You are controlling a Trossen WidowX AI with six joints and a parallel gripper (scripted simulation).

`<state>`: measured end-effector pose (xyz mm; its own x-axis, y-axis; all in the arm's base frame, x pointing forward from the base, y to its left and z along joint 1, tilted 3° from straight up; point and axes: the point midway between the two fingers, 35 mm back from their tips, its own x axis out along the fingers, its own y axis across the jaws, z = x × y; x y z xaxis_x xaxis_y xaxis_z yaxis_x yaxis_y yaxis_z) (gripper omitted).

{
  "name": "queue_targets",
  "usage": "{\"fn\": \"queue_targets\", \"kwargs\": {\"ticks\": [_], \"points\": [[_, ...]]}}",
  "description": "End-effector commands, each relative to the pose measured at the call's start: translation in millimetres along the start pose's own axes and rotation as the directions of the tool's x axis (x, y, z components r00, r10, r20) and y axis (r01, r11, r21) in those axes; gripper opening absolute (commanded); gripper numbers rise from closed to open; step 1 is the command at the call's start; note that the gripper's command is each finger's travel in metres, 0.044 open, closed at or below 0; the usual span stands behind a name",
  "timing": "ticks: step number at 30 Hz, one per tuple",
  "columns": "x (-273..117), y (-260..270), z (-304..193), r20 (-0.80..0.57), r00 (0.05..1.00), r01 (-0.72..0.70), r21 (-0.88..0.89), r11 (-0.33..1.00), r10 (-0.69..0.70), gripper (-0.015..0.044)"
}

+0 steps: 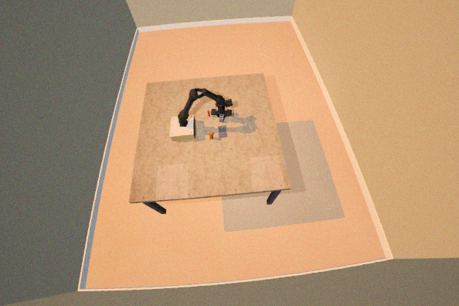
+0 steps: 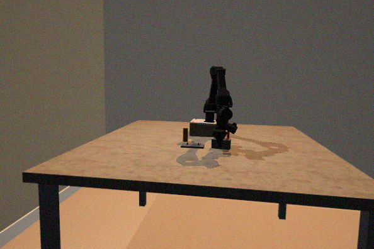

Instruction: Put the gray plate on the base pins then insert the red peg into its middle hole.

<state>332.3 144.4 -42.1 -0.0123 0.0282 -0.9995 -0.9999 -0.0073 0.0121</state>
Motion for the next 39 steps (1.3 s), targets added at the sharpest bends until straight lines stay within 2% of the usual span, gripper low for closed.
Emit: {"fn": "queue_targets", "kwargs": {"ticks": [1,4,9,39], "points": [[1.4,1.1,0.2,0.002,1.000,-0.003,-0.001,1.000,0.003,0.0144],[1.4,1.1,0.2,0.002,1.000,-0.003,-0.001,1.000,0.003,0.0124],[-5.9,-0.8,1.1,0.002,1.000,-0.003,-0.001,1.000,0.003,0.0000],[-99.9,-8.3,7.0,0.002,1.000,-0.002,-0.001,1.000,0.002,0.0000]]}}
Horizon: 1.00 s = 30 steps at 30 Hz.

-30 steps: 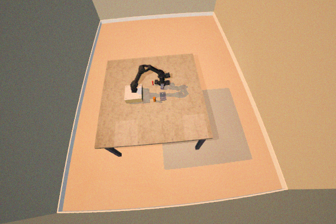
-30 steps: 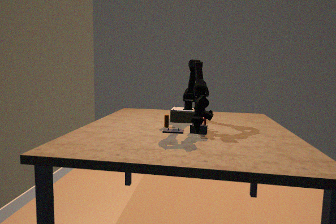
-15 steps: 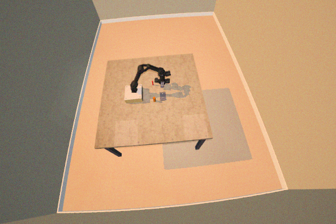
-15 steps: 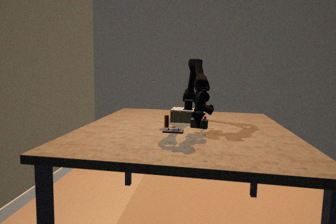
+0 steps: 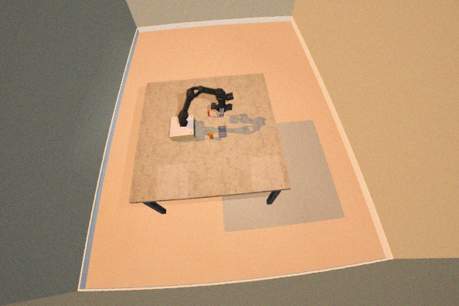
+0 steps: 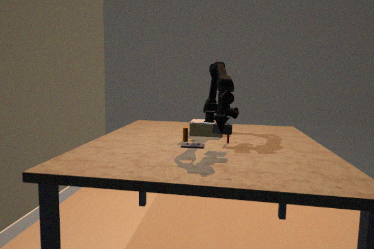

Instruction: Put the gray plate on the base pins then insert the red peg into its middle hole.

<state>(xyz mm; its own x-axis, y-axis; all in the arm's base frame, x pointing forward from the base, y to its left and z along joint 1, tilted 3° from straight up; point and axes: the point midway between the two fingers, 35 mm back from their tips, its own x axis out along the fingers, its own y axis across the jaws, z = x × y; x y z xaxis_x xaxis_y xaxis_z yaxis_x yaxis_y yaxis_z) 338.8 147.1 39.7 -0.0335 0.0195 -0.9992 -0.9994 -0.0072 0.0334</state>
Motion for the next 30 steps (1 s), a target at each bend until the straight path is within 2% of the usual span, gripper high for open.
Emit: {"fn": "queue_targets", "kwargs": {"ticks": [1,12,19,30], "points": [[-21.5,-2.1,1.8,0.011,1.000,0.019,-0.001,1.000,-0.019,0.0000],[-52.4,2.4,0.9,0.011,1.000,0.019,-0.001,1.000,-0.019,0.0000],[-51.4,1.6,-0.9,0.011,1.000,0.019,-0.004,1.000,-0.019,0.0000],[-35.0,-9.2,-31.3,0.008,1.000,0.021,-0.038,0.999,-0.020,0.0000]]}}
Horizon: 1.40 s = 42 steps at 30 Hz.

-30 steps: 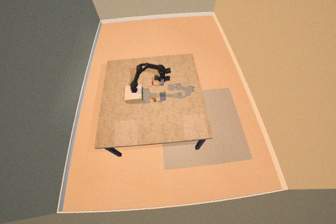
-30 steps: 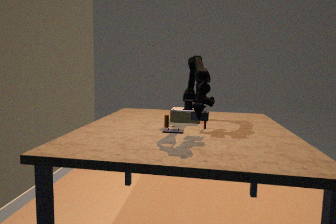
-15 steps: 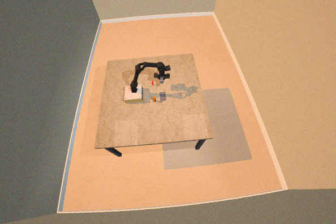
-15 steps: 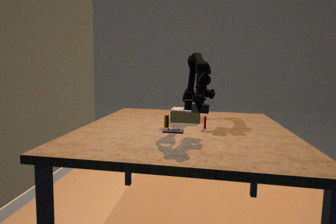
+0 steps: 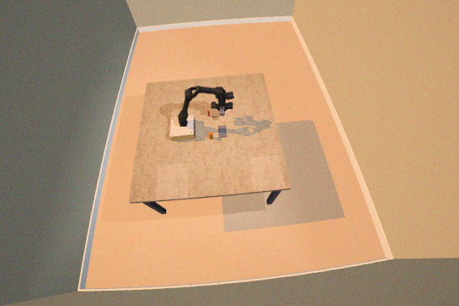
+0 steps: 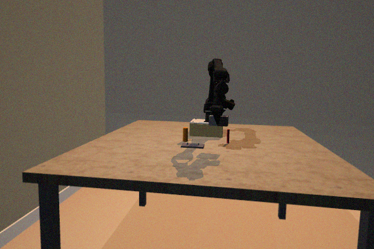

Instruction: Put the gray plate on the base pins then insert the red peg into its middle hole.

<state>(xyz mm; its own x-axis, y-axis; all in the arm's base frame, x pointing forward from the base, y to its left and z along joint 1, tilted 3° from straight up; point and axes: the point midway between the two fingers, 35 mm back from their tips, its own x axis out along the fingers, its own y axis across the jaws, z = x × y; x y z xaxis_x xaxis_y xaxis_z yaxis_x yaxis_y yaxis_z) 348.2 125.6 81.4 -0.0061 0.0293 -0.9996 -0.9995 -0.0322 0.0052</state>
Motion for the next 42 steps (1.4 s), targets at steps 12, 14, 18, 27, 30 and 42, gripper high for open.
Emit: {"fn": "queue_targets", "kwargs": {"ticks": [12,14,18,27,30,42], "points": [[25.0,-7.2,-45.5,-0.003,1.000,-0.007,-0.045,0.999,0.007,0.0000],[27.9,-7.8,-51.3,-0.003,1.000,-0.007,-0.050,0.999,0.007,0.0000],[33.7,-8.6,-63.0,-0.004,1.000,-0.007,-0.059,0.998,0.007,0.0000],[46.7,-8.7,-89.6,-0.006,1.000,-0.007,-0.092,0.996,0.007,0.0000],[51.1,-8.2,-98.4,-0.007,1.000,-0.007,-0.103,0.995,0.007,0.0000],[68.1,-3.1,-133.2,-0.011,1.000,-0.009,-0.146,0.989,0.008,0.0000]]}}
